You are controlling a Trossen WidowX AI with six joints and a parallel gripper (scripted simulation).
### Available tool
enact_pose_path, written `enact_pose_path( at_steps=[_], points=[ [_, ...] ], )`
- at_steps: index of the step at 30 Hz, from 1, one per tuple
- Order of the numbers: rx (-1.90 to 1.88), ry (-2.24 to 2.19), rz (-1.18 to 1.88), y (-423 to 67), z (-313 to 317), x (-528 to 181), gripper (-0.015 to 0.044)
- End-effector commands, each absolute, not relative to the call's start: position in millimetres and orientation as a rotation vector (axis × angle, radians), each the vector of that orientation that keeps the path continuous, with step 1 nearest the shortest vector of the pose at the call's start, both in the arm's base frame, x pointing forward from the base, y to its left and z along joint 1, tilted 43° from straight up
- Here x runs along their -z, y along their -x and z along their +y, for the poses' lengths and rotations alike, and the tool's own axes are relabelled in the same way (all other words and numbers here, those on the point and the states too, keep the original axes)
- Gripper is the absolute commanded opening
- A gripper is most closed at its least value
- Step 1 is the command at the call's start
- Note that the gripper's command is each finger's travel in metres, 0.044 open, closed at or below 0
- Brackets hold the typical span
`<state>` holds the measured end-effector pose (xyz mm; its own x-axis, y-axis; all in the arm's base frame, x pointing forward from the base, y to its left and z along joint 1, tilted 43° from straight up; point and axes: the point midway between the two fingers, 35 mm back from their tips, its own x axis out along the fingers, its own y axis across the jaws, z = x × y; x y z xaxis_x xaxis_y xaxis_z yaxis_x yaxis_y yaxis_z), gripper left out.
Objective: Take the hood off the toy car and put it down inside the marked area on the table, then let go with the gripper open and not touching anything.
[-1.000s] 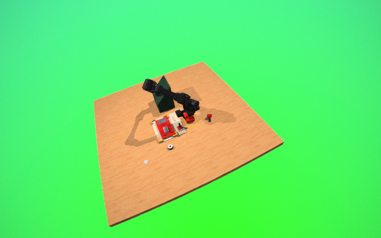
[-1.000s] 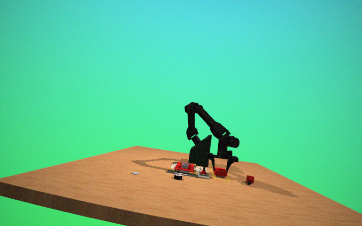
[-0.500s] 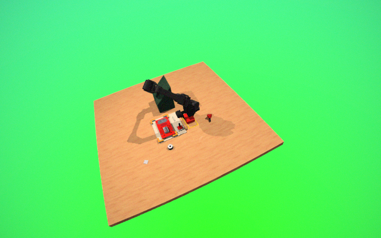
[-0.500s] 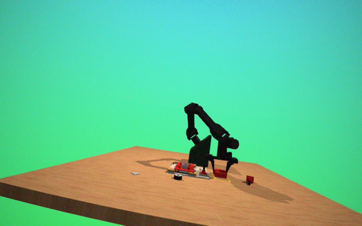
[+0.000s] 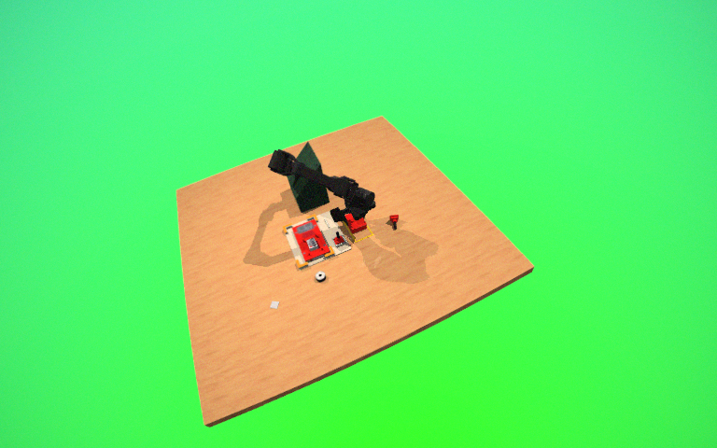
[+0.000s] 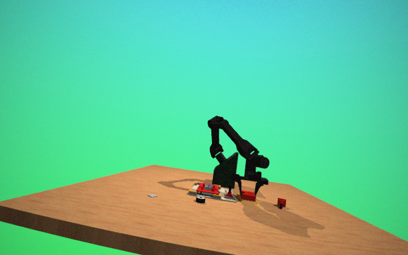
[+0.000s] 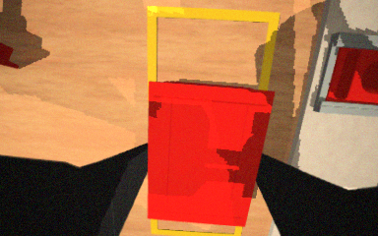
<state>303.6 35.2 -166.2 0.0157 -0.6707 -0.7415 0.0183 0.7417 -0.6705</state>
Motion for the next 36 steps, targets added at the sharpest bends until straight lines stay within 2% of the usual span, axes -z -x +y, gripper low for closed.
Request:
enact_pose_path(
  at_steps=[1,3,12,36],
  points=[
    [0.583,0.564,1.472,-304,35,166,0.0394],
    [0.583,0.564,1.472,-304,37,165,0.044],
    [0.588,0.57,1.471,-303,85,115,0.044],
    [0.588,0.57,1.471,-303,85,115,0.044]
  ],
)
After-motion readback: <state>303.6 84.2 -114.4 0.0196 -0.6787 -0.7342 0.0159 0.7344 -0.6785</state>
